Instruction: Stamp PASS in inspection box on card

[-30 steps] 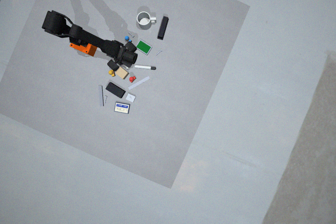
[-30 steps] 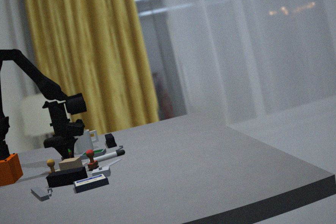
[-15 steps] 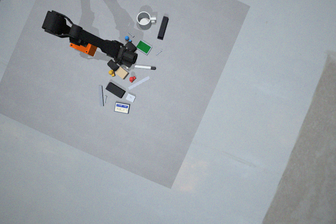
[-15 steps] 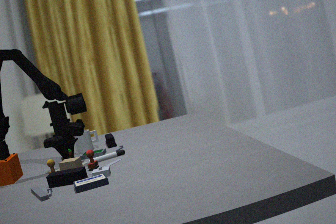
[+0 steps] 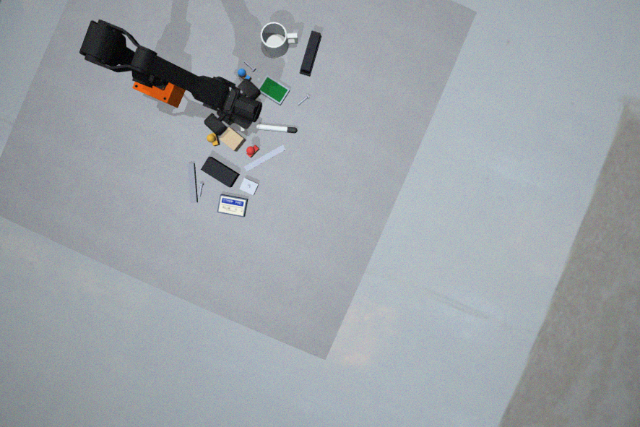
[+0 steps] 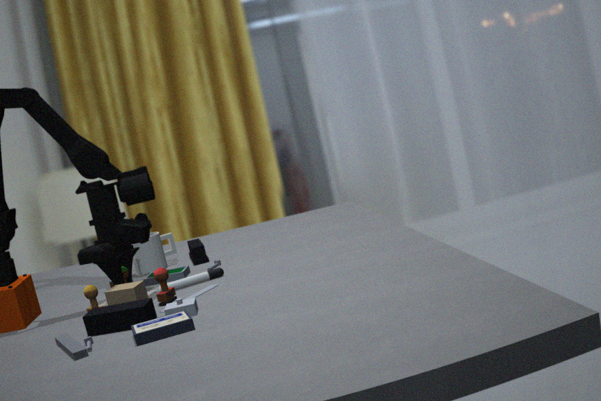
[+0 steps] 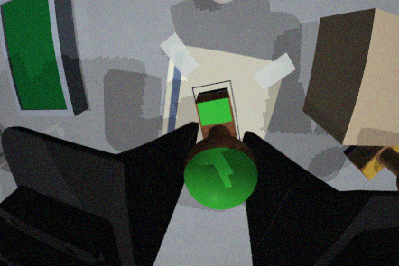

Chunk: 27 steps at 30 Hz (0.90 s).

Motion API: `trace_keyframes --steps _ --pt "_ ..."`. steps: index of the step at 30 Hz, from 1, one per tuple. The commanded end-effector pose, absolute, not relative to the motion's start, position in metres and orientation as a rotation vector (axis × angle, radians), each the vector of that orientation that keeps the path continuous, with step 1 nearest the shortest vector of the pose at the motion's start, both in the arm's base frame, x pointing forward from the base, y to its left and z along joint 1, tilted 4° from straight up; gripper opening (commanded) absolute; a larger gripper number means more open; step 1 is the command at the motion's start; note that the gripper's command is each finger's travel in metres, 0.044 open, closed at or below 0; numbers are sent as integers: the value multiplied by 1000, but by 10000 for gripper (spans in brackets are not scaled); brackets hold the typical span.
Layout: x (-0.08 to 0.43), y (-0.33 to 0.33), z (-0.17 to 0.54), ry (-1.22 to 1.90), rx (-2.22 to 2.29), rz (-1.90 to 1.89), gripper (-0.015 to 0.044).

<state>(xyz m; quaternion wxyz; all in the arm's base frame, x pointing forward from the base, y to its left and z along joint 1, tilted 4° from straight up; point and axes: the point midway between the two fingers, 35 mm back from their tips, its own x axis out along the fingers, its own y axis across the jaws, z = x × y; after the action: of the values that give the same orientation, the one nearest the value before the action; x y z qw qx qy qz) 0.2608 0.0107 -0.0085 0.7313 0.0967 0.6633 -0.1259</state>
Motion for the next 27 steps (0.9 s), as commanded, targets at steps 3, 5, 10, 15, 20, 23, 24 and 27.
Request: trace_keyframes --steps 3,5,10,15,20,23,24,27 --pt "261 11 -5 1460 212 -274 0" --pt "261 11 -4 1460 212 -274 0" --pt "261 11 -2 1460 212 -274 0" --pt "261 11 2 1460 212 -274 0" --pt "261 12 10 1460 212 -274 0" --pt "261 12 15 1460 212 -274 0" --pt "261 12 16 1460 212 -274 0" --pt "261 12 21 1460 212 -274 0"
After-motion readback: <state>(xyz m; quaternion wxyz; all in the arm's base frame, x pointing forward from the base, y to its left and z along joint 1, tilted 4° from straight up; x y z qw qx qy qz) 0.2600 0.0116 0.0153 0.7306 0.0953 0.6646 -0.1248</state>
